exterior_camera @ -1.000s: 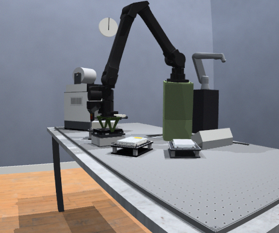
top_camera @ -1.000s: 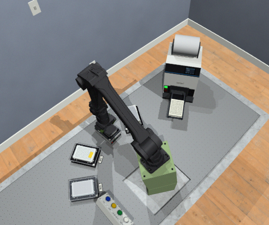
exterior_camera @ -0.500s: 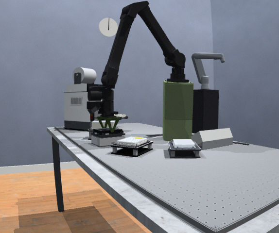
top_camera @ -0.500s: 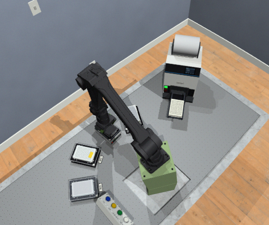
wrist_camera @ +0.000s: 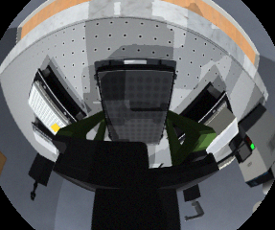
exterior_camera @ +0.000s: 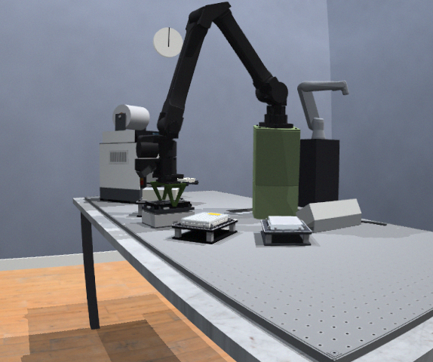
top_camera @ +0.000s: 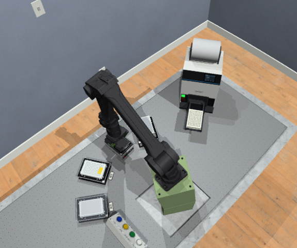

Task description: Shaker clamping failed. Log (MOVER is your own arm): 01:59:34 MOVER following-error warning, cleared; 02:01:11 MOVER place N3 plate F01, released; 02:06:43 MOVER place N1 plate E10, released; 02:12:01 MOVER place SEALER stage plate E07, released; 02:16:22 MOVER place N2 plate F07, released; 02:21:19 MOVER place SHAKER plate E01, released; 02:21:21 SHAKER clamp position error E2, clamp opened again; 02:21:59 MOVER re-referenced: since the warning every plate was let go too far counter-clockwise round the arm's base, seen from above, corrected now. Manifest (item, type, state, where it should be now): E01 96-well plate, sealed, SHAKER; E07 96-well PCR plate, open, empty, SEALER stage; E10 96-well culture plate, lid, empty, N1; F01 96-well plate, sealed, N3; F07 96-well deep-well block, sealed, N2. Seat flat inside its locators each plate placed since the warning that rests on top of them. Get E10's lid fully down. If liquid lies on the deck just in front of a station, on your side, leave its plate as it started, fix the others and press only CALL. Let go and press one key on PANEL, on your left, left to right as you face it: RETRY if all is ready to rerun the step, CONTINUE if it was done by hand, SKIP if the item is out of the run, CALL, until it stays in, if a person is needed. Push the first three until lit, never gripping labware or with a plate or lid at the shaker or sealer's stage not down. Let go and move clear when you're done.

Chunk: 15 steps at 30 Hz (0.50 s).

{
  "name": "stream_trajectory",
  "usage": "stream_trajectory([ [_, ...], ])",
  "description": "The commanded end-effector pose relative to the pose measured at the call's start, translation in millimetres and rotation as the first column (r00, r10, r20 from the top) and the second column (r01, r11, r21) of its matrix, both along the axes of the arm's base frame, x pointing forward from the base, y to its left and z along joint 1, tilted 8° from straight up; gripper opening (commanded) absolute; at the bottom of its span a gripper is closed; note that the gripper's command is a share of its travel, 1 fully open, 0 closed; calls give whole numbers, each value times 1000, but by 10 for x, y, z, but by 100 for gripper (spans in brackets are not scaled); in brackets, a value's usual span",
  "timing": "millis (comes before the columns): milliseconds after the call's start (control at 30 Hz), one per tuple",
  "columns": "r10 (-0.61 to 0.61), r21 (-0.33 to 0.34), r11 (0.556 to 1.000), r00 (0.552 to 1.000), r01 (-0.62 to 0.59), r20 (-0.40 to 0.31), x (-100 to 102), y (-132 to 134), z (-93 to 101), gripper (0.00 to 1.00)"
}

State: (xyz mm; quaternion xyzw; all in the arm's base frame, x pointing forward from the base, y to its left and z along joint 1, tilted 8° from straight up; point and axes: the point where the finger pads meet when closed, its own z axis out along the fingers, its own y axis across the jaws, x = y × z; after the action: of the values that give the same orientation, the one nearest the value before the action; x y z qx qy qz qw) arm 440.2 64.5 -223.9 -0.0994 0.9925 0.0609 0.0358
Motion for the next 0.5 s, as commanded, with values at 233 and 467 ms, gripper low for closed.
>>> stream_trajectory([
  [233,0,0,1000,1000,0,19,114,44,-51,0],
  [467,1,0,1000,1000,-1,18,113,49,-63,0],
])
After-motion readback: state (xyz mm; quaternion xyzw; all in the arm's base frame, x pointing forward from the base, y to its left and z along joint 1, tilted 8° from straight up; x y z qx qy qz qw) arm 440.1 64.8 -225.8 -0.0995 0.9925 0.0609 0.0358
